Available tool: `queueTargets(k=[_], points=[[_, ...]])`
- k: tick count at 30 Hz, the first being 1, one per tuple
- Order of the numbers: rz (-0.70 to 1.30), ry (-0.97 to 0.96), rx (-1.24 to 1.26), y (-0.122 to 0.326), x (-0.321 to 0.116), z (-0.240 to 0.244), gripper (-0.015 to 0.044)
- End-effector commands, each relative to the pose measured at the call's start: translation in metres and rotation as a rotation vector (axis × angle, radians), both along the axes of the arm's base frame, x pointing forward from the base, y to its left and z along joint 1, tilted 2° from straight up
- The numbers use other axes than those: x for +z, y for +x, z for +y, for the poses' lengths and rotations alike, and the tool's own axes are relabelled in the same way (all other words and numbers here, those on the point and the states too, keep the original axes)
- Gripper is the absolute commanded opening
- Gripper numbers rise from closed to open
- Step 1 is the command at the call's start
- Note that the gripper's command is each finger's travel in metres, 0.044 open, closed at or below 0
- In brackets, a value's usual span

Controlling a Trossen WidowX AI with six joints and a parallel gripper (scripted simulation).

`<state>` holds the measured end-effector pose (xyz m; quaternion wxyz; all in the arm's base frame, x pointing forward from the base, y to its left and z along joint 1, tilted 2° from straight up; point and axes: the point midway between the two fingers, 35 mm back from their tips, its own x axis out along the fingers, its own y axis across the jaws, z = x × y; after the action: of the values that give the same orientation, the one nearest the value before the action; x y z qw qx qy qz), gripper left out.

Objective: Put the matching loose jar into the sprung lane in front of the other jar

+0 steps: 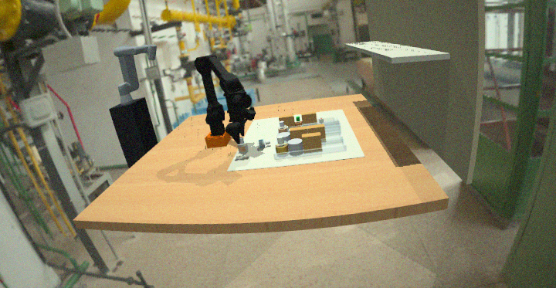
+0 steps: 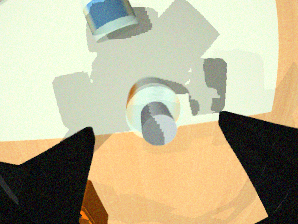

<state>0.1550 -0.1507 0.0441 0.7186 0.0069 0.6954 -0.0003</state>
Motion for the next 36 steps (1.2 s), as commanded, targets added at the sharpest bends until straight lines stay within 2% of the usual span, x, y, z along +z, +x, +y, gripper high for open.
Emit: queueTargets(k=[1, 21, 30, 36], points=[[-0.002, 0.004, -0.003, 0.001, -0.005, 0.000, 0.0440], [-0.002, 0.004, -0.003, 0.002, -0.034, 0.001, 0.0440], [-0.002, 0.004, -0.003, 0.002, -0.034, 0.001, 0.0204], [-0.002, 0.004, -0.003, 0.002, -0.034, 0.001, 0.0164]])
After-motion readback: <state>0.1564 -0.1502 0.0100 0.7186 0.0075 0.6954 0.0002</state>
